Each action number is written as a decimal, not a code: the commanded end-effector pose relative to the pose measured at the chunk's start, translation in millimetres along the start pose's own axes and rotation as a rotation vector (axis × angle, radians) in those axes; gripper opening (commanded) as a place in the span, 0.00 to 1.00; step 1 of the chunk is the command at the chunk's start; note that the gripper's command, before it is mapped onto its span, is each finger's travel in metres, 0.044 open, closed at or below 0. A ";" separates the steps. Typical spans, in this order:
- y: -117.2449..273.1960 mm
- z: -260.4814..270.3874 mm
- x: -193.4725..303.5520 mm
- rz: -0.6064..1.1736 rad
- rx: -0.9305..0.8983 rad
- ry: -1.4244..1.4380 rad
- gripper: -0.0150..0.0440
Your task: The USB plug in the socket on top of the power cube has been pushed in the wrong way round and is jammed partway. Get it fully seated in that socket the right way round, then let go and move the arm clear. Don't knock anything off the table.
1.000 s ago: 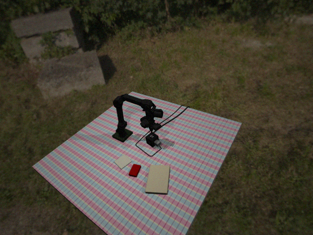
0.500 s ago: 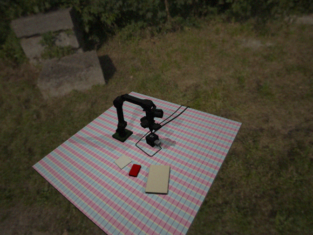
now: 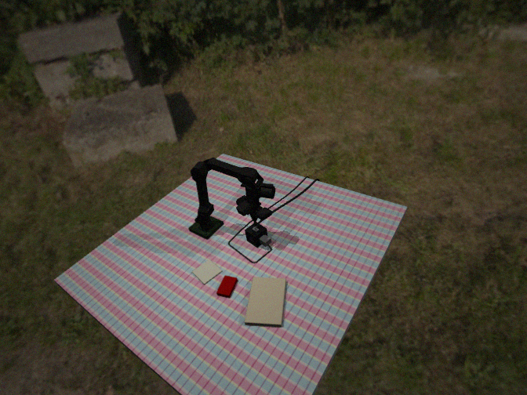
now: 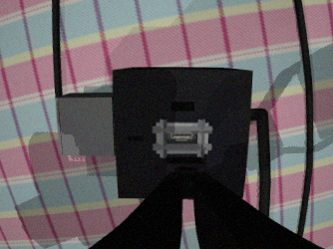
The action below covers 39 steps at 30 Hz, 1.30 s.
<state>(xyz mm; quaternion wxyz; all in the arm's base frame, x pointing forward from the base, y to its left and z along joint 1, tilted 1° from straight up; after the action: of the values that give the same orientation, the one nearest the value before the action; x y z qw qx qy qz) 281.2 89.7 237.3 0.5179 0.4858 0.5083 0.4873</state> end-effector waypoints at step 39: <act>-5.6 -0.2 2.2 -0.053 0.008 -0.007 0.25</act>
<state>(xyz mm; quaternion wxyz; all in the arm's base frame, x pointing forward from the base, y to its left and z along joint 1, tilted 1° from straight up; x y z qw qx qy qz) 281.4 91.7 232.2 0.5271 0.4764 0.5201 0.4740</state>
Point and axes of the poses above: the point midway between the two fingers, 35 mm back from their tips, its own y axis back along the fingers, its own z axis across the jaws, x = y × z, the point moved 9 cm from there along y, back along the fingers, and after that the axes turned 8 degrees about y, right-handed, at the moved point
